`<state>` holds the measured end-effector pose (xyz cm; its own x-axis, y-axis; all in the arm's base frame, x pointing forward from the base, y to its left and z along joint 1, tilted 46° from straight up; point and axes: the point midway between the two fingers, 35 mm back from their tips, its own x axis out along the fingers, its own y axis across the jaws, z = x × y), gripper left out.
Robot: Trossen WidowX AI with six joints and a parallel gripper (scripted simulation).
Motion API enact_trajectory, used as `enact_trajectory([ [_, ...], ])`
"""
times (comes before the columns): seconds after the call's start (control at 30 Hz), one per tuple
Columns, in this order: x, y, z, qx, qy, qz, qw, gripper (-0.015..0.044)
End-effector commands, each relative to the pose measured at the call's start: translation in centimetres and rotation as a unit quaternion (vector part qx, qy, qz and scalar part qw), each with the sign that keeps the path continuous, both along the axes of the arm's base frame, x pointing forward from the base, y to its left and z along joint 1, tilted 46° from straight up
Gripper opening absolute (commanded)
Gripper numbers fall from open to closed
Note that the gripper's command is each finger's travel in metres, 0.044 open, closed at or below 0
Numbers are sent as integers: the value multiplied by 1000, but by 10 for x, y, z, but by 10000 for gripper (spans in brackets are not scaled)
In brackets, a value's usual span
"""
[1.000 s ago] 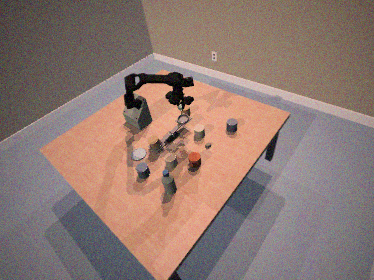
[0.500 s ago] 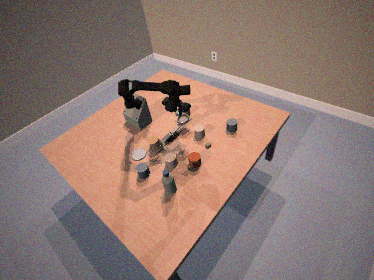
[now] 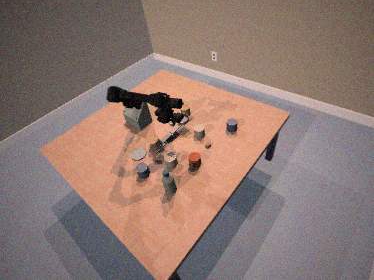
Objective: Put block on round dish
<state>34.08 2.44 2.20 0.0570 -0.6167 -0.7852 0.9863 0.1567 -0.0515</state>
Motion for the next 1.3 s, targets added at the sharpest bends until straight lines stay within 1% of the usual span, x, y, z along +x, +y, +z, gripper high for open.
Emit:
enact_trajectory([
  [0.0, 1, -18, 11, 1, -4, 1, 1000, 0],
  [0.57, -16, -105, 61, 2, -21, 2, 1000, 0],
  [0.9, -30, -145, 84, -7, -35, 15, 999, 0],
  [1.27, -57, -175, 99, -27, -20, 23, 999, 0],
])
